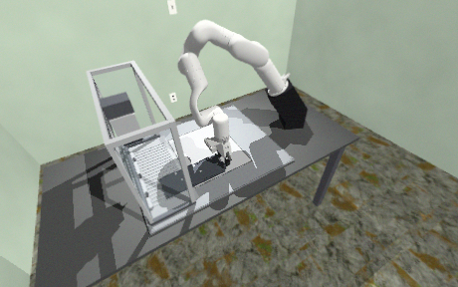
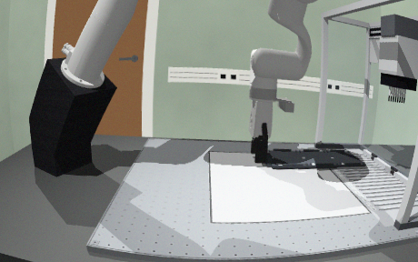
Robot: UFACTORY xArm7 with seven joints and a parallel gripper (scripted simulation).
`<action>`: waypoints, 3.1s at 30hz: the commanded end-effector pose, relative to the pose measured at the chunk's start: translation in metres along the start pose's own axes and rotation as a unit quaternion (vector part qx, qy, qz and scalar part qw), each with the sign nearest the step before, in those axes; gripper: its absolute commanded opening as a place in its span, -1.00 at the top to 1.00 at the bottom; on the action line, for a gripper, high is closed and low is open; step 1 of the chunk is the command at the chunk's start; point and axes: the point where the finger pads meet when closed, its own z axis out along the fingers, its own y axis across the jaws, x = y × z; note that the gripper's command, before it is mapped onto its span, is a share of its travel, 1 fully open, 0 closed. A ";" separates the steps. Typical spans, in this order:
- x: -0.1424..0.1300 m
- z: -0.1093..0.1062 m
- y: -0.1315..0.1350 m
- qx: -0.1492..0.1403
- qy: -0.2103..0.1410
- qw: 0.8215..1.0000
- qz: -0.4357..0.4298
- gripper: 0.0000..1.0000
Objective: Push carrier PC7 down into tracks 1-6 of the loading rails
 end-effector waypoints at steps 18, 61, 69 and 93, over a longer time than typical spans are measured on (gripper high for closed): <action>0.020 -0.001 -0.001 0.001 0.001 1.000 0.000 -0.63; 0.057 -0.001 -0.001 0.001 0.001 1.000 0.000 -0.63; 0.059 -0.001 -0.001 0.001 0.001 1.000 0.000 -0.63; 0.066 -0.001 -0.001 0.001 0.001 1.000 0.000 -0.63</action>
